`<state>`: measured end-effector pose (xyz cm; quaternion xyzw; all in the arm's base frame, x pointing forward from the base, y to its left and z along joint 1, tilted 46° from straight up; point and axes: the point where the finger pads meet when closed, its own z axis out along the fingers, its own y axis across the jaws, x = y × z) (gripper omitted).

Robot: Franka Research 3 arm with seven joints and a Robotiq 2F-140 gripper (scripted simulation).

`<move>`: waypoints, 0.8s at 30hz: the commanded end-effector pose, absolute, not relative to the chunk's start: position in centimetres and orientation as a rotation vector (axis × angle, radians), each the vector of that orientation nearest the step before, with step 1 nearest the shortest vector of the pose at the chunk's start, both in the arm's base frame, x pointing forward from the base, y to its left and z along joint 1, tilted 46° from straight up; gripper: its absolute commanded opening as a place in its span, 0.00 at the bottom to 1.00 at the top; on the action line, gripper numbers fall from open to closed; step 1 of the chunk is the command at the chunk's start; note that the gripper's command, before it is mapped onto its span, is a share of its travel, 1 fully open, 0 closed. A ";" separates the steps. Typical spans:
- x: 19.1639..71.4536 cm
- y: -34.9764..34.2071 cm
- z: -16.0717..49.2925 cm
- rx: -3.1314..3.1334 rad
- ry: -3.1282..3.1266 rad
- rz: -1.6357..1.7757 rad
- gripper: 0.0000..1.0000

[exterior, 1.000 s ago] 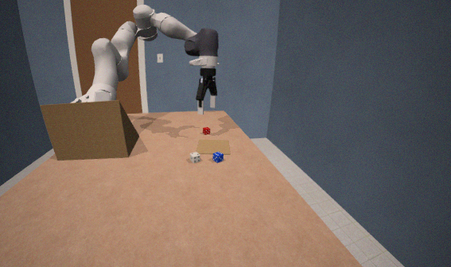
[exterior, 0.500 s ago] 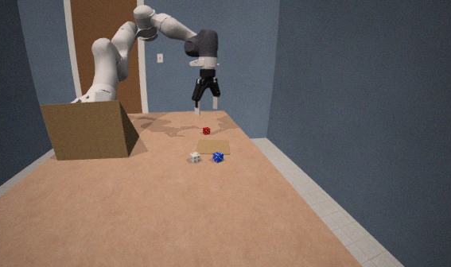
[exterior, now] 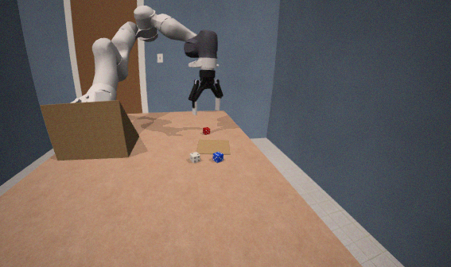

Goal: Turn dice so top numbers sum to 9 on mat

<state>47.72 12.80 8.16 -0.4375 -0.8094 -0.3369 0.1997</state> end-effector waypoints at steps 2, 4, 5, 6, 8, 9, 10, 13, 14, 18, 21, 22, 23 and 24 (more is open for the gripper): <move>47.7 12.7 7.9 -1.410 -2.109 -0.860 1.00; 47.7 12.8 7.9 -1.429 -2.092 -0.852 1.00; 47.7 12.8 7.8 -1.454 -2.068 -0.842 1.00; 47.7 12.8 7.8 -1.455 -2.067 -0.841 1.00; 47.7 12.8 7.8 -1.465 -2.057 -0.837 1.00; 47.7 12.8 7.8 -1.465 -2.057 -0.837 1.00; 47.7 12.8 7.8 -1.467 -2.055 -0.836 1.00; 47.7 12.8 7.8 -1.467 -2.055 -0.836 0.28; 47.7 12.8 7.8 -1.467 -2.055 -0.836 0.28; 47.7 12.8 7.8 -1.467 -2.055 -0.836 0.28; 47.7 12.8 7.8 -1.467 -2.055 -0.836 0.28; 47.7 12.8 7.8 -1.467 -2.055 -0.836 0.28; 47.7 12.8 7.8 -1.467 -2.055 -0.836 0.28; 47.7 12.8 7.8 -1.467 -2.055 -0.836 0.28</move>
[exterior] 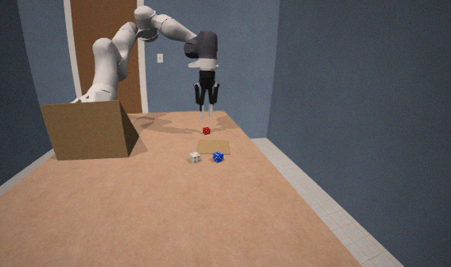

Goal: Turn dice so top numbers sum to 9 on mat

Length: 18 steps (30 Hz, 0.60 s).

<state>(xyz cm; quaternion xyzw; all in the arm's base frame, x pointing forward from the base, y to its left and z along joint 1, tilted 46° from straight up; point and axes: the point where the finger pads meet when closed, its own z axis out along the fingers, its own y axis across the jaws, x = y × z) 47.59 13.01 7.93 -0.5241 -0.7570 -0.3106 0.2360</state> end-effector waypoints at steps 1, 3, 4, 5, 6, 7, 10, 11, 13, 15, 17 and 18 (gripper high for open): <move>47.7 12.8 7.8 -1.467 -2.055 -0.836 0.28; 47.7 12.8 7.8 -1.467 -2.055 -0.836 0.28; 47.7 12.8 7.8 -1.467 -2.055 -0.836 0.28; 47.7 12.8 7.8 -1.467 -2.055 -0.836 0.28; 47.7 12.8 7.8 -1.467 -2.055 -0.836 0.28; 47.7 12.8 7.8 -1.467 -2.055 -0.836 0.28; 47.7 12.8 7.8 -1.467 -2.055 -0.836 0.28; 47.7 12.8 7.8 -1.467 -2.055 -0.836 0.28; 47.7 12.8 7.8 -1.467 -2.055 -0.836 0.28; 47.7 12.8 7.8 -1.467 -2.055 -0.836 0.28; 47.7 12.8 7.8 -1.467 -2.055 -0.836 0.28; 47.7 12.8 7.8 -1.467 -2.055 -0.836 0.28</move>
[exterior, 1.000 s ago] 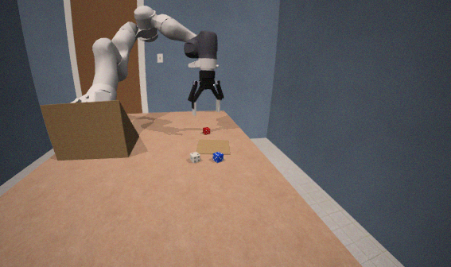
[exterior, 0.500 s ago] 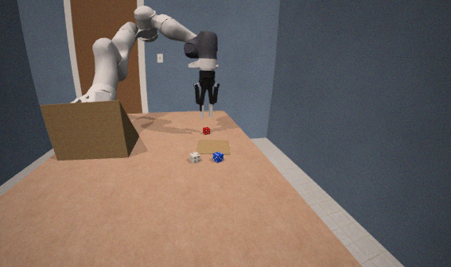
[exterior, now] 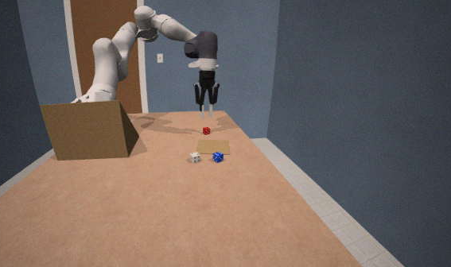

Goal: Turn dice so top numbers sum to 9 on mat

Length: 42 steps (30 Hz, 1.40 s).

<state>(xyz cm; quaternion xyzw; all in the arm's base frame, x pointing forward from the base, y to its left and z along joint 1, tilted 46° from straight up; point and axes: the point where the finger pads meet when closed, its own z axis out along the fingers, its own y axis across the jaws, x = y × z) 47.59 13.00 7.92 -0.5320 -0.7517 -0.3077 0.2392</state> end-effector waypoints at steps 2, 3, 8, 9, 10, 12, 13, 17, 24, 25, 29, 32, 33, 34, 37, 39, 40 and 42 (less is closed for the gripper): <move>47.7 12.8 7.8 -1.467 -2.055 -0.836 0.28; 47.7 12.8 7.8 -1.467 -2.055 -0.836 0.28; 47.7 12.8 7.8 -1.467 -2.055 -0.836 0.28; 47.7 12.8 7.8 -1.467 -2.055 -0.836 0.28; 47.7 12.9 7.7 -1.467 -2.055 -0.836 0.28; 47.7 12.9 7.7 -1.467 -2.055 -0.836 0.28; 47.7 13.0 7.6 -1.467 -2.055 -0.836 0.28; 47.7 13.1 7.5 -1.467 -2.055 -0.836 0.28; 47.6 13.6 7.0 -1.467 -2.055 -0.836 0.28; 47.6 13.7 6.9 -1.467 -2.055 -0.836 0.28; 47.6 14.2 6.5 -1.467 -2.055 -0.836 0.28; 47.6 14.5 6.2 -1.467 -2.055 -0.836 0.28; 47.6 14.6 6.1 -1.467 -2.055 -0.836 0.28; 47.6 14.6 6.1 -1.467 -2.055 -0.836 0.28; 47.6 14.9 5.8 -1.467 -2.055 -0.836 0.28; 47.6 15.1 5.6 -1.467 -2.055 -0.836 0.28; 47.6 15.2 5.5 -1.467 -2.055 -0.836 0.28; 47.6 15.4 5.3 -1.467 -2.055 -0.836 0.28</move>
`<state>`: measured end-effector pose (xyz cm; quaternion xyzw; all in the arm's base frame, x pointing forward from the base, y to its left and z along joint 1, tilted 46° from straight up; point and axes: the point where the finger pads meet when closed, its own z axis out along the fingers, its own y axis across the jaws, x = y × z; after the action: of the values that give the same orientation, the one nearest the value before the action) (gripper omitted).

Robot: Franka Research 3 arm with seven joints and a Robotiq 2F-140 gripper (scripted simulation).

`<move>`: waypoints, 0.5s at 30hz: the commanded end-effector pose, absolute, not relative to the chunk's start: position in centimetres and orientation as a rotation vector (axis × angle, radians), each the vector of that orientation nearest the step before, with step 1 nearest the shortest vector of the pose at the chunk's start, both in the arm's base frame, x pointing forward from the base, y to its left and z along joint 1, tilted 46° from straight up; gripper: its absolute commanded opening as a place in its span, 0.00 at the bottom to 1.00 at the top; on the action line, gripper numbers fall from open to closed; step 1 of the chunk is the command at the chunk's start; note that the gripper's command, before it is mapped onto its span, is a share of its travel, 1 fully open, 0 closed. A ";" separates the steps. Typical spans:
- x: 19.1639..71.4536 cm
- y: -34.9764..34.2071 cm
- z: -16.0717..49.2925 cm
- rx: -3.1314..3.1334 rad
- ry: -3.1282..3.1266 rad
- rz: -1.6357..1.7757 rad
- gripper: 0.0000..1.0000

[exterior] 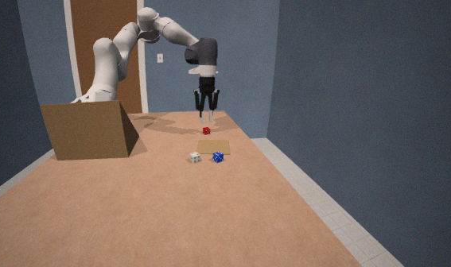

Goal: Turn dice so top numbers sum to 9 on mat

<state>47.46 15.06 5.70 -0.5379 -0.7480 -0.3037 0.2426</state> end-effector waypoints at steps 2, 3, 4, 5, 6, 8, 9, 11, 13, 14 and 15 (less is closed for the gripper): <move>47.6 15.6 5.1 -1.467 -2.055 -0.836 0.28; 47.6 15.7 5.0 -1.467 -2.055 -0.836 0.28; 47.6 15.8 4.9 -1.467 -2.055 -0.836 0.28; 47.6 15.9 4.9 -1.467 -2.055 -0.836 0.28; 47.6 16.0 4.8 -1.467 -2.055 -0.836 0.28; 47.5 16.1 4.6 -1.467 -2.055 -0.836 0.28; 47.5 16.1 4.6 -1.467 -2.055 -0.836 0.28; 47.5 16.2 4.6 -1.467 -2.055 -0.836 0.28; 47.5 16.3 4.5 -1.467 -2.055 -0.836 0.28; 47.5 16.3 4.4 -1.467 -2.055 -0.836 0.28; 47.5 16.4 4.4 -1.467 -2.055 -0.836 0.28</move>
<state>47.36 16.16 4.56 -0.5385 -0.7478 -0.3034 0.2425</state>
